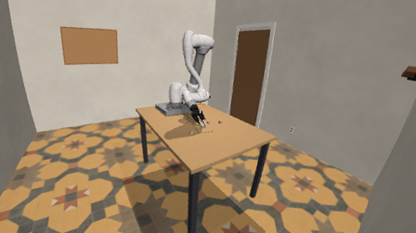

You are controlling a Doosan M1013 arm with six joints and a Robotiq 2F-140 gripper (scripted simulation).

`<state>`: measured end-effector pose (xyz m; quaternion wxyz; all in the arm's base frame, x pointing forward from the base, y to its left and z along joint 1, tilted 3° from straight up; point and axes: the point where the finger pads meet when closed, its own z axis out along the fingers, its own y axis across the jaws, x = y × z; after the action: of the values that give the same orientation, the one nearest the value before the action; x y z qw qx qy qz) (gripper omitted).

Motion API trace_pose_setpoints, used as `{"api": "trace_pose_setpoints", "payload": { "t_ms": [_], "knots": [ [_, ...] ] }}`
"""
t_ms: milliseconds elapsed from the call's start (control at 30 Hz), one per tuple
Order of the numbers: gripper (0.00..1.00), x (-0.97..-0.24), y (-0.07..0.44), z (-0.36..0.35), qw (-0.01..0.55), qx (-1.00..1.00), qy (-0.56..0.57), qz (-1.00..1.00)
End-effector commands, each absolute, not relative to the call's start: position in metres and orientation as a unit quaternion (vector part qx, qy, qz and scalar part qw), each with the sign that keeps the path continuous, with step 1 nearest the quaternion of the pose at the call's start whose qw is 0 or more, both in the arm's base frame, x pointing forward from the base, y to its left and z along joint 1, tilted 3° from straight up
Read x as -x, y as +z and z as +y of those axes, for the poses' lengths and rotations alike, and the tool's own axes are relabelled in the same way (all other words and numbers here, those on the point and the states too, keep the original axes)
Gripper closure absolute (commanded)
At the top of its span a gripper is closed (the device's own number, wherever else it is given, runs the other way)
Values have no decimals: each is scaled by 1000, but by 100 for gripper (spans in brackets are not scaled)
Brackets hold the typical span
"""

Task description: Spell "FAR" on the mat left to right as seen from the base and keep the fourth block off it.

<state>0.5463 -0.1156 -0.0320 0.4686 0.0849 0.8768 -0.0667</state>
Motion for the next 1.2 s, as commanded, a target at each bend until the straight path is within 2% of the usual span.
{"api": "trace_pose_setpoints", "payload": {
  "t_ms": [0,700,1167],
  "knots": [
    [75,-542,-35,-115,466,-84,-67,878],
    [75,-542,-33,-115,466,-84,-67,878],
    [75,-544,7,-114,466,-84,-67,878]
  ]
}}
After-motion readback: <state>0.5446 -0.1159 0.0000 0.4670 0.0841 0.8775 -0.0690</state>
